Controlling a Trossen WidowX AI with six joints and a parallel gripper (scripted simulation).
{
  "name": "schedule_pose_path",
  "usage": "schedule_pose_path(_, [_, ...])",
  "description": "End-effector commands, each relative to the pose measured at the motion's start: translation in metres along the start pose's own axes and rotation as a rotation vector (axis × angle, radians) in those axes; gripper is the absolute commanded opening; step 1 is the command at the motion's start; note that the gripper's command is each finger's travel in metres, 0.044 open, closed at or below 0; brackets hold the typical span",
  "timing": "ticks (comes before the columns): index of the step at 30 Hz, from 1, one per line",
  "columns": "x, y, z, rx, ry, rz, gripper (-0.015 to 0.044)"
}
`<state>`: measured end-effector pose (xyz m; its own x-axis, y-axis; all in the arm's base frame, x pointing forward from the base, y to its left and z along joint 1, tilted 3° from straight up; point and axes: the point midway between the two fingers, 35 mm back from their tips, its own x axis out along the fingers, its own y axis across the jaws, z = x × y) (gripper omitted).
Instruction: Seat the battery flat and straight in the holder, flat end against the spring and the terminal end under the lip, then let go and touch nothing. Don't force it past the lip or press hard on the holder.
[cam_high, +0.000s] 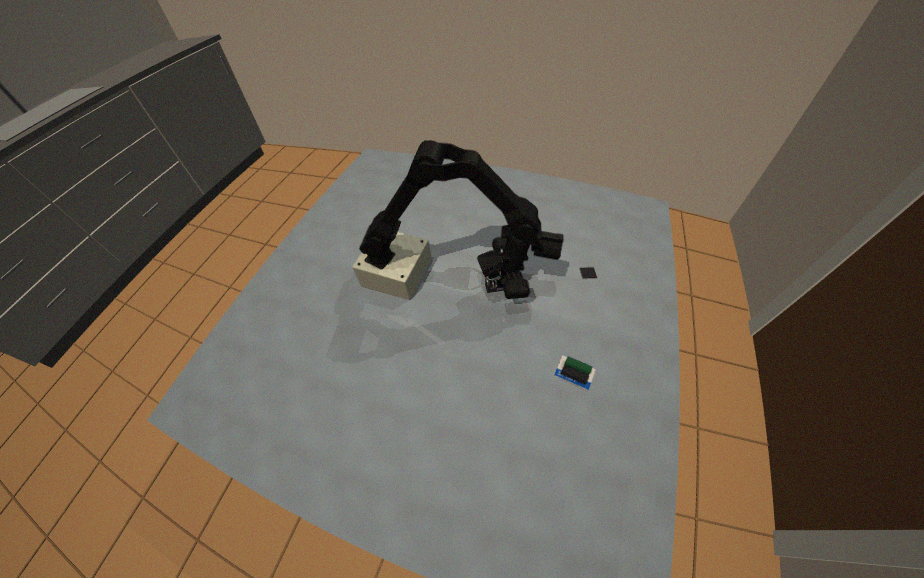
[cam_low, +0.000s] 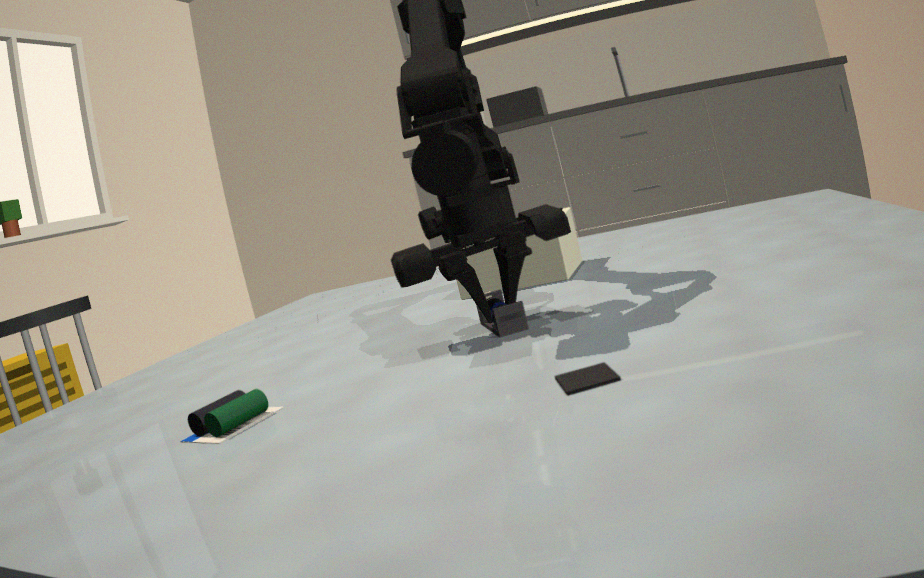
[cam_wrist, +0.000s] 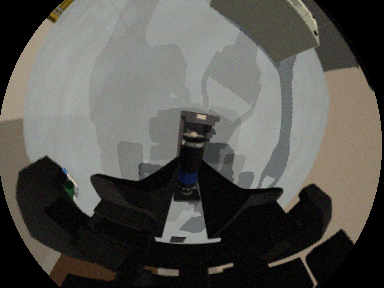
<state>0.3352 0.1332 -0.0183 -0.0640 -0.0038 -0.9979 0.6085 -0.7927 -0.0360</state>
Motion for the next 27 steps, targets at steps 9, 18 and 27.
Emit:
schedule_pose_path(9, [0.001,-0.001,0.002,-0.011,0.038,-0.003,0.0073])
schedule_pose_path(18, [0.002,-0.001,0.007,-0.012,0.046,0.000,0.0073])
schedule_pose_path(27, [0.003,-0.001,0.012,-0.013,0.054,0.003,0.0073])
